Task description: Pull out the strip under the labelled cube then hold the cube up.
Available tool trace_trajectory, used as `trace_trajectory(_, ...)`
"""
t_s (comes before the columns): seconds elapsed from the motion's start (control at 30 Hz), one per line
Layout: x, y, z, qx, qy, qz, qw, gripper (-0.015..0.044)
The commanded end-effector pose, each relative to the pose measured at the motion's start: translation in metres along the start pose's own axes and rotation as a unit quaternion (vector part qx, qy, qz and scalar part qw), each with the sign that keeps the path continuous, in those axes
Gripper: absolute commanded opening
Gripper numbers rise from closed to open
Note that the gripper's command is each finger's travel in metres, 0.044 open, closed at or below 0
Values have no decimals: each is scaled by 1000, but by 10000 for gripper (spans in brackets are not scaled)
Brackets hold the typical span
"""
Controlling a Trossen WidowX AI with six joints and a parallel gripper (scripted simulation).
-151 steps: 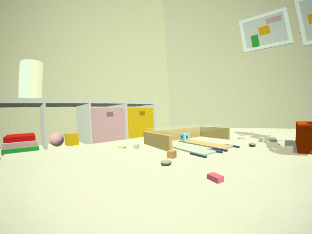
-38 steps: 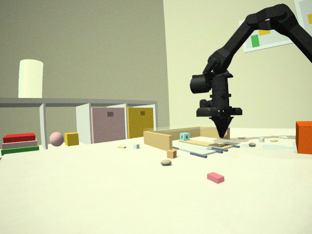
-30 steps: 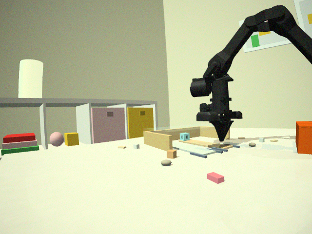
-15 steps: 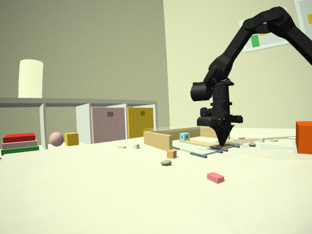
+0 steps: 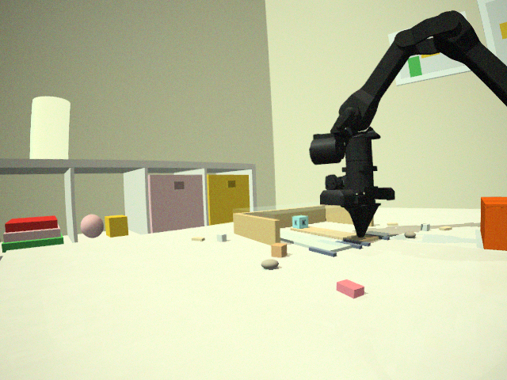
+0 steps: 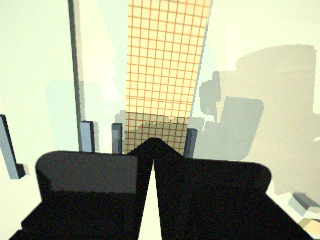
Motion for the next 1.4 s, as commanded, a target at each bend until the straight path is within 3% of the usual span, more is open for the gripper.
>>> trace_trajectory(0.0,1,0,0,2,2,-1,1000,0)
trace_trajectory(1.37,4,13,3,2,2,-1,1000,0)
Point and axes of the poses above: the point midway between the two fingers, 35 mm back from their tips, its own x axis out along the fingers, its own z axis across the jaws, y = z × x, the point moved 10 cm from there along -x, back along the fingers, and after that the axes turned 11 degrees about -x, right-handed, at the moved point
